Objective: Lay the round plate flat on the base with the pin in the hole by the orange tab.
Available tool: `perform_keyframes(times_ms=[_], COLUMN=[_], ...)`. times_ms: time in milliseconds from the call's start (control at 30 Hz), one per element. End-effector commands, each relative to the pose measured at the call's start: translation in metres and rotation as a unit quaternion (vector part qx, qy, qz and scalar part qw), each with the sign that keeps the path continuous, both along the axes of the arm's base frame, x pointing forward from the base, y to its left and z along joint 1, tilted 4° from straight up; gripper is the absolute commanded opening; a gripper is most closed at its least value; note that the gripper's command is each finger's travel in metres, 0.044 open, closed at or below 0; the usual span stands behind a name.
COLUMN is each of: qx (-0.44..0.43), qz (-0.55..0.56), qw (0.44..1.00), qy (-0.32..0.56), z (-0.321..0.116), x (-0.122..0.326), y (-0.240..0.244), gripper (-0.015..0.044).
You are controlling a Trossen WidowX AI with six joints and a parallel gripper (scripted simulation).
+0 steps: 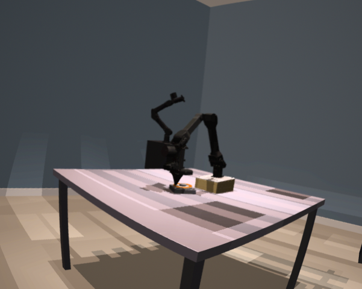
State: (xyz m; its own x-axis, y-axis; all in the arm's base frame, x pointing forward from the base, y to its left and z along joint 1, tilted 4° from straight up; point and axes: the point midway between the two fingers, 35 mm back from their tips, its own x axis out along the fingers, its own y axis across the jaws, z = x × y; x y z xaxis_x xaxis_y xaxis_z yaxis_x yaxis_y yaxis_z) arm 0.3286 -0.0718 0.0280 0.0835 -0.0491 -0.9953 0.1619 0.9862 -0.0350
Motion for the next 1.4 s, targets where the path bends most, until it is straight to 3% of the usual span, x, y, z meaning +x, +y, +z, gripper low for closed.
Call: perform_keyframes(times_ms=[0, 1367], qx=[-0.001, -0.003], qz=[-0.001, -0.001], qw=[1.000, 1.000], qy=[-0.001, 0.001], z=[0.001, 0.003], x=[-0.002, -0.055], y=[-0.009, -0.039], gripper=[0.0000, 0.0000])
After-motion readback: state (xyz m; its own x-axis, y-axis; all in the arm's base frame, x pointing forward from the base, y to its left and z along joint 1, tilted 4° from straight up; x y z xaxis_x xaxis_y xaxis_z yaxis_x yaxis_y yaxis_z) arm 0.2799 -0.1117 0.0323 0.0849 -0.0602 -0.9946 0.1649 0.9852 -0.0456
